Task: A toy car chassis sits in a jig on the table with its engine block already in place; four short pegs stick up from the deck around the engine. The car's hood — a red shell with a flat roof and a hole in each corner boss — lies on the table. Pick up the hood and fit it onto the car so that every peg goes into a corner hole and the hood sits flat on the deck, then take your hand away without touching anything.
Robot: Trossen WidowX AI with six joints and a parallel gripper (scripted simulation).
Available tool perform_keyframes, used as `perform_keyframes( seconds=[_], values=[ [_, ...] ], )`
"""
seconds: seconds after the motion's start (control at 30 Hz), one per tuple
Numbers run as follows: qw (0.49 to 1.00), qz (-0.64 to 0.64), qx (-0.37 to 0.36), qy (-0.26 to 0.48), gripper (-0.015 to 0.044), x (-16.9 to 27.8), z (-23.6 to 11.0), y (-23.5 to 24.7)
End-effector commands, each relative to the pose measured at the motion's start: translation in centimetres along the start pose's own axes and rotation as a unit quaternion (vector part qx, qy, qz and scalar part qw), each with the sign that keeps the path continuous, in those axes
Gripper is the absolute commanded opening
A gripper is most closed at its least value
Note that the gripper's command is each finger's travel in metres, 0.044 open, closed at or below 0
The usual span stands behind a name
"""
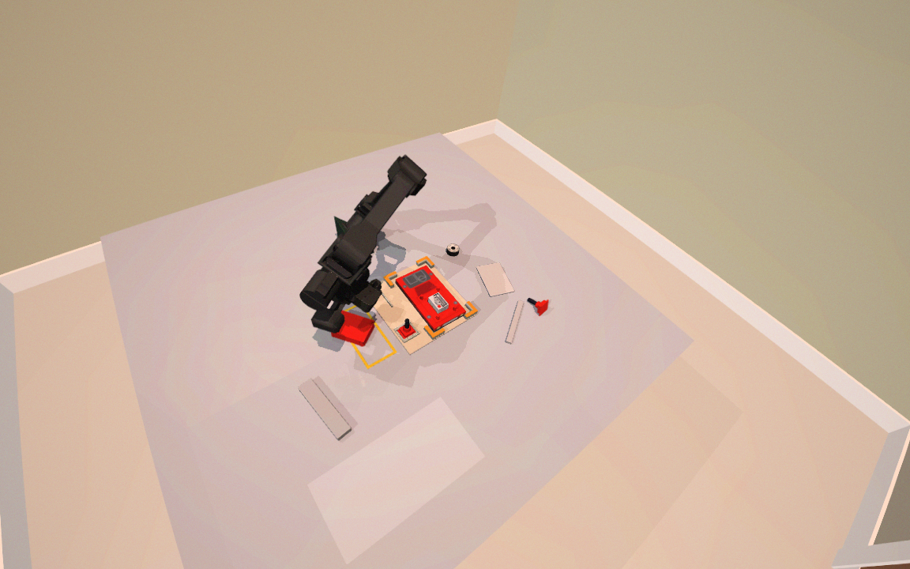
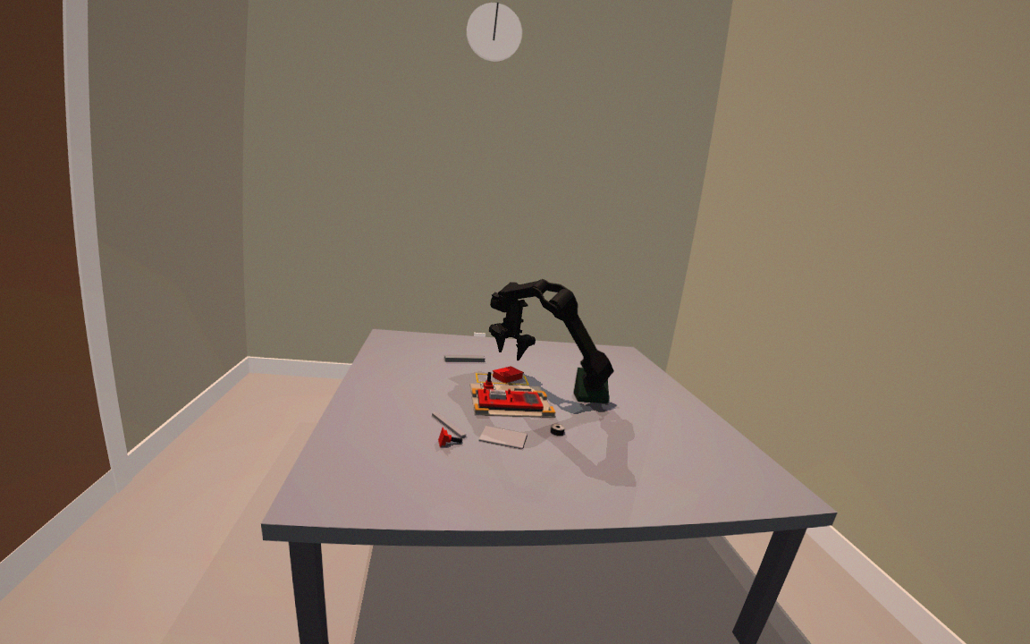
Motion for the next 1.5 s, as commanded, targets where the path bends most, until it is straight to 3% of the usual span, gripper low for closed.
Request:
perform_keyframes(
  seconds=[0.0,1.47],
  values=[
    [1.000,0.019,-0.017,-0.012,0.0440,0.0,0.0,0.8],
    [1.000,0.019,-0.017,-0.012,0.0440,-0.2,3.0,0.8]
  ],
)
Point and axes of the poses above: the point midway between the two fingers, 35 mm back from their tips, its own z axis out along the fingers, its own y axis across the jaws, x = y × z, the point moved 6 cm from there along -z, back along the fingers, and after that the axes turned 9 degrees about z, right-handed, at the moved point
